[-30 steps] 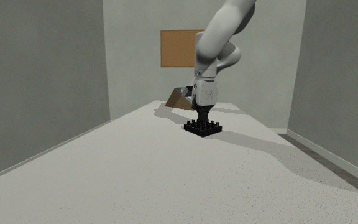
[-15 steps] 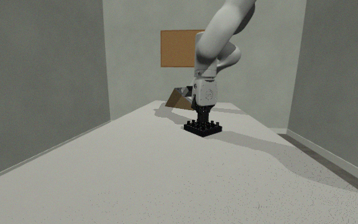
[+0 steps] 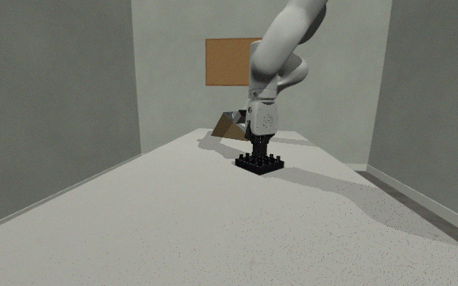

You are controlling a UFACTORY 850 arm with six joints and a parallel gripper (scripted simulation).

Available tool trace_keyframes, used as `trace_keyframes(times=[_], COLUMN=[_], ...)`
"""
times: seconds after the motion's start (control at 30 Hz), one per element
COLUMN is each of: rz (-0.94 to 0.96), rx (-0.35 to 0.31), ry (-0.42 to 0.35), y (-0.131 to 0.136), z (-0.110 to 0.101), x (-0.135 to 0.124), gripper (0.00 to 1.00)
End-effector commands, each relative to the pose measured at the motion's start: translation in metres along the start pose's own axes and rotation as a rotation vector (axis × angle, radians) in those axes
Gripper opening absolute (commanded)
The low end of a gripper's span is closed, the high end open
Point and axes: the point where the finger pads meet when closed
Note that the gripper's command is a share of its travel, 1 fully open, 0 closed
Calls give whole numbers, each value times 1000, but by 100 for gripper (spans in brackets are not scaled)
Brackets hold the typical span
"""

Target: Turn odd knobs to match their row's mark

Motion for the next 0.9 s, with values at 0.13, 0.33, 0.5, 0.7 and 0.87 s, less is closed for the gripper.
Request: trace_keyframes(times=[0.13,0.33,0.5,0.7,0.87], rz=[0,0,0,0,0], rx=[1,1,1,1,1], ry=[-1,-1,-1,-1,-1], y=[-1,-1,-1,-1,-1], z=[-6,-21,-29,-36,-36], x=[0,0,0,0,0], gripper=[19,19,19,19,19])
Point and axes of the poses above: the point where the finger pads meet when closed, its own z axis out along the fingers, its own y axis across the jaws, x = y × z, and after that the axes turned 10 degrees about -z, right-handed
